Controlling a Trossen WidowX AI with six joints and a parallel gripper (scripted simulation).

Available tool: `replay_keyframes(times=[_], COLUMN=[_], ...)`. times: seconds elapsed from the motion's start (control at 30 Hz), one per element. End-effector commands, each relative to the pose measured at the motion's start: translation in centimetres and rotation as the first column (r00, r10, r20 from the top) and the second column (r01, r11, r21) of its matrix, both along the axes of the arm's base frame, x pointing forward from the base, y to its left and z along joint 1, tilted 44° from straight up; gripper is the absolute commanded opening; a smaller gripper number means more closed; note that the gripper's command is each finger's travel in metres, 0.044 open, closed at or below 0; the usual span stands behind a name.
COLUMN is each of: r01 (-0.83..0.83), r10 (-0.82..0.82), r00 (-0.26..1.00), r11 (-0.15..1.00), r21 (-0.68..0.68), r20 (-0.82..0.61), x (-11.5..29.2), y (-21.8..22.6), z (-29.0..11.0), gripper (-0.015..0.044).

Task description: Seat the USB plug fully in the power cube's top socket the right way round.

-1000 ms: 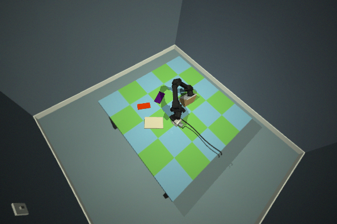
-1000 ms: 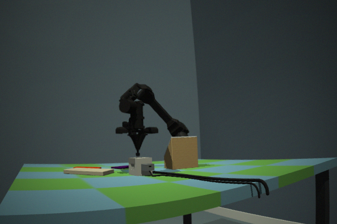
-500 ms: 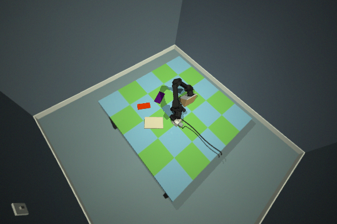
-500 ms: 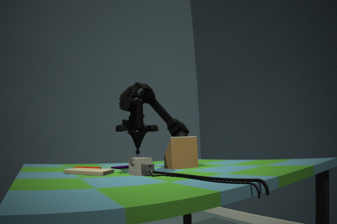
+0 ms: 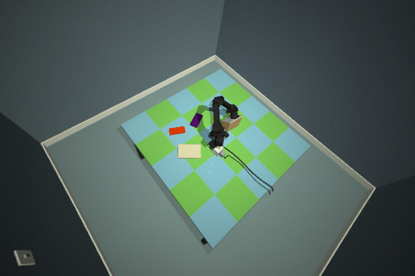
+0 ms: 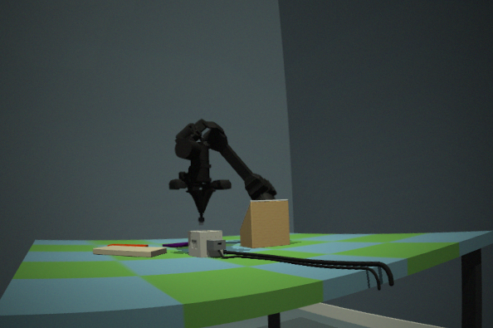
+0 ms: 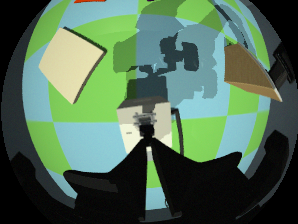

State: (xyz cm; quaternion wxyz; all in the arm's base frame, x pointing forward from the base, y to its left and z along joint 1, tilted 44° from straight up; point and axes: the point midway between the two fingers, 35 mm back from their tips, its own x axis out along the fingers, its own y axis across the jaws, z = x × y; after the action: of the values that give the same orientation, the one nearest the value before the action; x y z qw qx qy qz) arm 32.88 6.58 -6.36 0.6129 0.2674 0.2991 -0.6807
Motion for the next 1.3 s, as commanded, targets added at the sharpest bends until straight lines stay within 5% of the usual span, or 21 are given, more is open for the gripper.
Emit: replay_keyframes(times=[0.0, 0.3, 0.67, 1.27], r01=[0.003, -0.013, -0.213, -0.490], r10=[-0.003, 0.013, 0.219, 0.530], r00=[1.000, 1.000, 0.956, 0.721], r11=[1.000, 1.000, 0.976, 0.846], r21=[0.007, 0.005, 0.054, 0.213], r20=[0.007, -0.009, -0.193, -0.446], x=[0.16, 0.11, 0.08, 0.08], y=[0.37, 0.35, 0.30, 0.30], z=[0.35, 0.34, 0.29, 0.30], gripper=[0.0000, 0.0000, 0.0000, 0.0000])
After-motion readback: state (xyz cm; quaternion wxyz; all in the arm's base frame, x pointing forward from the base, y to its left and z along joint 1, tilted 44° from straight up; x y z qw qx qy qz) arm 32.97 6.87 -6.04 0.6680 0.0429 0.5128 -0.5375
